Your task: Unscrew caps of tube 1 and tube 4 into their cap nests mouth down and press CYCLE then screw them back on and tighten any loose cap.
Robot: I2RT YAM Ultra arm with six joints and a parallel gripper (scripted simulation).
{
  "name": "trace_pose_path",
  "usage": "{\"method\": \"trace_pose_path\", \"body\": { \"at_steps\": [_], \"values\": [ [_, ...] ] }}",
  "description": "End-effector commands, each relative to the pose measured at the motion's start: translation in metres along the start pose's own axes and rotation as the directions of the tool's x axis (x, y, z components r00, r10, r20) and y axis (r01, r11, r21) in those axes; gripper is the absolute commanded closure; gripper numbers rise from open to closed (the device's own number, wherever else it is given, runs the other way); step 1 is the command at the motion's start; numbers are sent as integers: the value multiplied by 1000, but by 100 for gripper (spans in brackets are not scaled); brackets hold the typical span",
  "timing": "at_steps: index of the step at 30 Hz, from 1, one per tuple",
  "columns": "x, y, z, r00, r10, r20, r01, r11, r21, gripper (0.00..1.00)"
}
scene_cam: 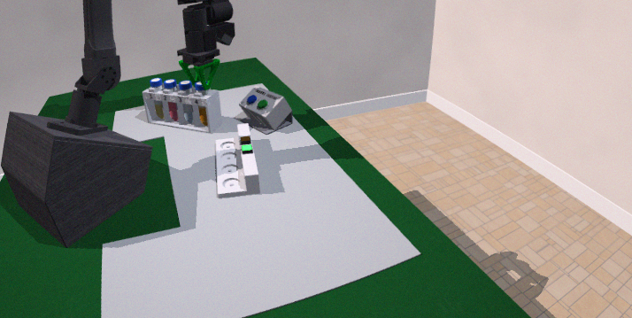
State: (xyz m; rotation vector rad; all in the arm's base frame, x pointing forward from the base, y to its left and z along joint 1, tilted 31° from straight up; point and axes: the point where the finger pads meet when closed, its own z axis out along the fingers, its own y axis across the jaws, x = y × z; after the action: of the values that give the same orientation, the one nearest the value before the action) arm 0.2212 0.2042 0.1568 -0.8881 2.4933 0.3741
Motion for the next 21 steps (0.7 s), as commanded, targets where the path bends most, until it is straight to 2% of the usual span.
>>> {"method": "trace_pose_path", "body": {
  "at_steps": [1, 3, 5, 9, 15, 16, 21],
  "values": [
    [-2, 0, -3, 981, -194, 10, 194, 981, 1, 51],
    [-2, 0, -3, 962, -272, 10, 272, 962, 2, 51],
    [-2, 0, -3, 962, -272, 10, 272, 962, 2, 51],
    [-2, 0, -3, 913, -409, 10, 409, 913, 4, 51],
    [-2, 0, -3, 913, -409, 10, 409, 913, 4, 51],
    [-2, 0, -3, 913, -409, 10, 409, 913, 4, 100],
    [-2, 0, -3, 913, -409, 10, 409, 913, 4, 100]
  ]
}}
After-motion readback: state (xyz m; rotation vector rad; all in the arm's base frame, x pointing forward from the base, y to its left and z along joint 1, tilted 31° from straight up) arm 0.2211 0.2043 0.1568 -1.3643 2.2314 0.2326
